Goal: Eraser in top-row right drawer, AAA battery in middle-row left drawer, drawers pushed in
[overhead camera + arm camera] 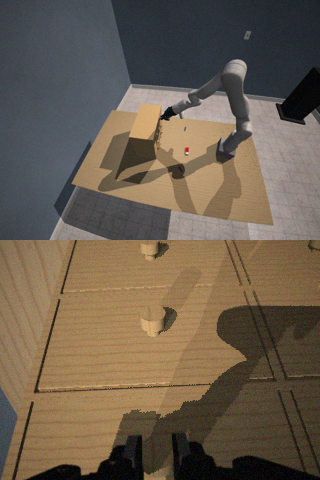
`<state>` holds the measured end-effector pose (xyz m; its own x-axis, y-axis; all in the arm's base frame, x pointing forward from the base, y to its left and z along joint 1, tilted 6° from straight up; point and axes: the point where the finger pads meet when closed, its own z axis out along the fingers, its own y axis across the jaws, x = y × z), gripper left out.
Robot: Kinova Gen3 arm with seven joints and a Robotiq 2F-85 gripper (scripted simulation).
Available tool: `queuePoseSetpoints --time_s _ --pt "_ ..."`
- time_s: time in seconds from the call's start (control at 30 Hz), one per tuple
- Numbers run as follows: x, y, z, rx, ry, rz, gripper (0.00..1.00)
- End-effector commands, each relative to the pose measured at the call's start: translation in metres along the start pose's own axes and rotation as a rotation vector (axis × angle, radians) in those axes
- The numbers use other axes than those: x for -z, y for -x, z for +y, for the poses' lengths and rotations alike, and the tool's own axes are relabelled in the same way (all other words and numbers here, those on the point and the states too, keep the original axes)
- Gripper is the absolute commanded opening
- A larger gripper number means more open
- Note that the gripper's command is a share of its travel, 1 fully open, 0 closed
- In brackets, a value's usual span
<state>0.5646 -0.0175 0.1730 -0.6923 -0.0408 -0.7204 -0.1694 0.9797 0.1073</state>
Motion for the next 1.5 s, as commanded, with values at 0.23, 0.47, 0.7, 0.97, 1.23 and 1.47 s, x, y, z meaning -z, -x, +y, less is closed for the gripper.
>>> queuePoseSetpoints --time_s 0.23,0.47,0.7,0.97,1.23,1.47 --pt "0.001 0.000 0.000 0.000 0.000 -0.002 0.13" --pt "0.002 -0.001 0.000 0.000 0.000 -0.002 0.13" --pt "0.005 -0.004 0.000 0.000 0.000 -0.002 0.13" --pt "0.009 -0.008 0.000 0.000 0.000 -0.002 0.13" --pt "0.016 -0.015 0.000 0.000 0.000 -0.002 0.13" --pt "0.022 -0.020 0.000 0.000 0.000 -0.002 0.13"
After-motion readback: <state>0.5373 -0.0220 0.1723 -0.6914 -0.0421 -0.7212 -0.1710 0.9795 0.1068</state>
